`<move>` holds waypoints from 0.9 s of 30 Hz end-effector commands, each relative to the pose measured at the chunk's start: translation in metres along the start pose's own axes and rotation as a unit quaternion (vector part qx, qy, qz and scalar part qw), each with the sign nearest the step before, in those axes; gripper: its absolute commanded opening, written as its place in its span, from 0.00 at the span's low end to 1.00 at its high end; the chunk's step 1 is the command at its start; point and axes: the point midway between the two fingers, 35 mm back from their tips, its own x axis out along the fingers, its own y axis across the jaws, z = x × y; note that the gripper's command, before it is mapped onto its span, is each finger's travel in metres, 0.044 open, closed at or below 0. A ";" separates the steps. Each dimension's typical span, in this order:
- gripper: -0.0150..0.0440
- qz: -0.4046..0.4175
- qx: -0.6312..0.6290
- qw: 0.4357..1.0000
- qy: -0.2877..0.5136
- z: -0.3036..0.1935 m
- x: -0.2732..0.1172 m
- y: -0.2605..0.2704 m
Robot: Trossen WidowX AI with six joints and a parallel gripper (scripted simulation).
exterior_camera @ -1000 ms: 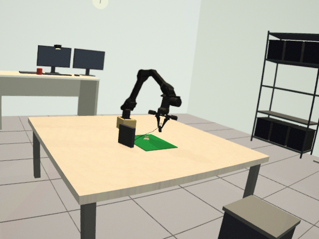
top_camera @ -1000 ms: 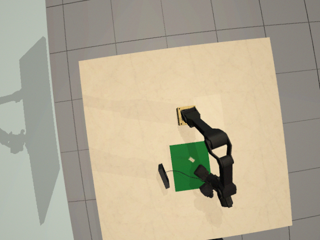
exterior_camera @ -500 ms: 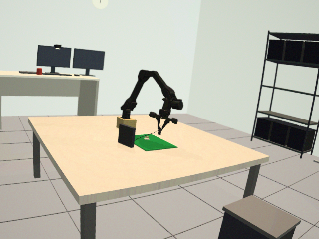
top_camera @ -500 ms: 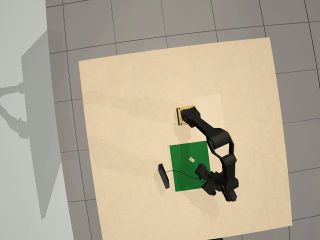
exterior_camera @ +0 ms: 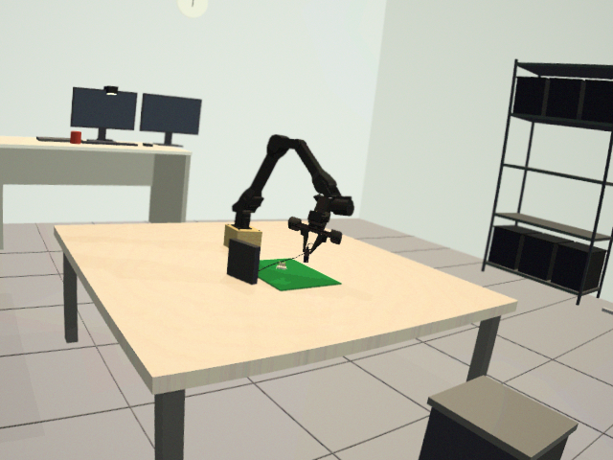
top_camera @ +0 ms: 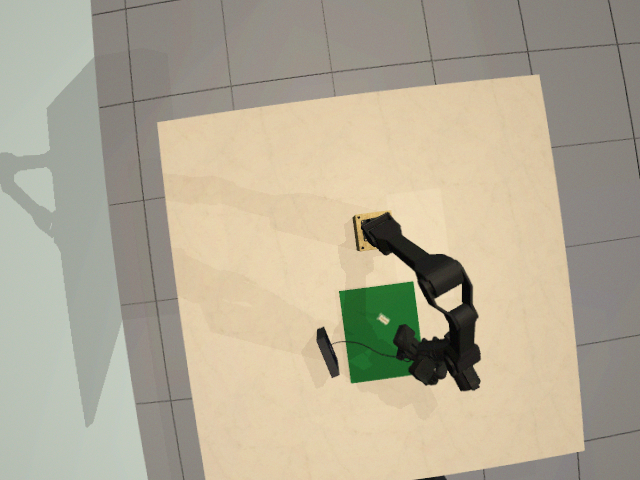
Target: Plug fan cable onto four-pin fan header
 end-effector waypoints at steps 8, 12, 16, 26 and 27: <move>0.25 -0.003 0.006 0.998 -0.068 -0.003 0.001 0.002; 0.25 -0.003 0.009 0.996 -0.093 -0.004 0.000 0.002; 0.25 -0.003 0.011 0.993 -0.119 -0.006 -0.001 0.003; 0.25 0.001 0.020 0.983 -0.183 -0.009 -0.005 0.002; 0.25 0.001 0.021 0.982 -0.190 -0.010 -0.006 0.002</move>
